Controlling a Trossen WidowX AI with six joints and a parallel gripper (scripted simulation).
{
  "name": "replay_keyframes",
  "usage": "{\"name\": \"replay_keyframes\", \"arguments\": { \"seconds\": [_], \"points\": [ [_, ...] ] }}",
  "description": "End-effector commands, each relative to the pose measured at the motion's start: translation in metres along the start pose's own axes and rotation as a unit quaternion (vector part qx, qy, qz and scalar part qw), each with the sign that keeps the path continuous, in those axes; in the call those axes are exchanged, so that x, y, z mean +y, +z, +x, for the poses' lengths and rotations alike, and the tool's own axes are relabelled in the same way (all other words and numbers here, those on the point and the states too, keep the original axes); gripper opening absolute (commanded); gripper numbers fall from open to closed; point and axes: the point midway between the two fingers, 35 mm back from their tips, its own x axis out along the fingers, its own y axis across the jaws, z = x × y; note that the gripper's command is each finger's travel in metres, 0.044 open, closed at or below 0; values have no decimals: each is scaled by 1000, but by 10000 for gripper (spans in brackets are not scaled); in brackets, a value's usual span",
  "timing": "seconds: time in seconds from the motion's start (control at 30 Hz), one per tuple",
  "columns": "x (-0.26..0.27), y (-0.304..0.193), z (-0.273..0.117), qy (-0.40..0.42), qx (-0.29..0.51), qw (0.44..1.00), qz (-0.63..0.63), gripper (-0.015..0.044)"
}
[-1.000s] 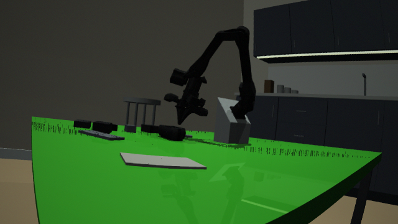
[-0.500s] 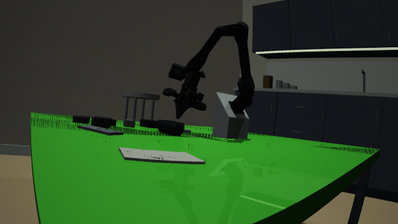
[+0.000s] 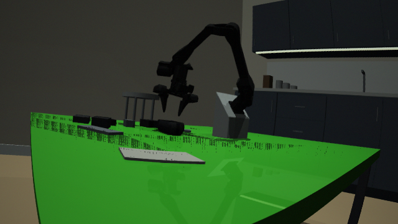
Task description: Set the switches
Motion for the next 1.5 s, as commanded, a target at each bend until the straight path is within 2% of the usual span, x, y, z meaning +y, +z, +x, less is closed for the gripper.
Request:
{"name": "replay_keyframes", "arguments": {
  "seconds": [0.0, 0.03, 0.43, 1.47],
  "points": [
    [-11, -2, -3, 28, -15, 1000, 0, 420],
    [-14, -2, -5, 34, -19, 999, 0, 440],
    [-31, 1, -13, 73, -45, 996, 0, 440],
    [-25, -4, 36, 74, -45, 996, 0, 440]
  ]
}}
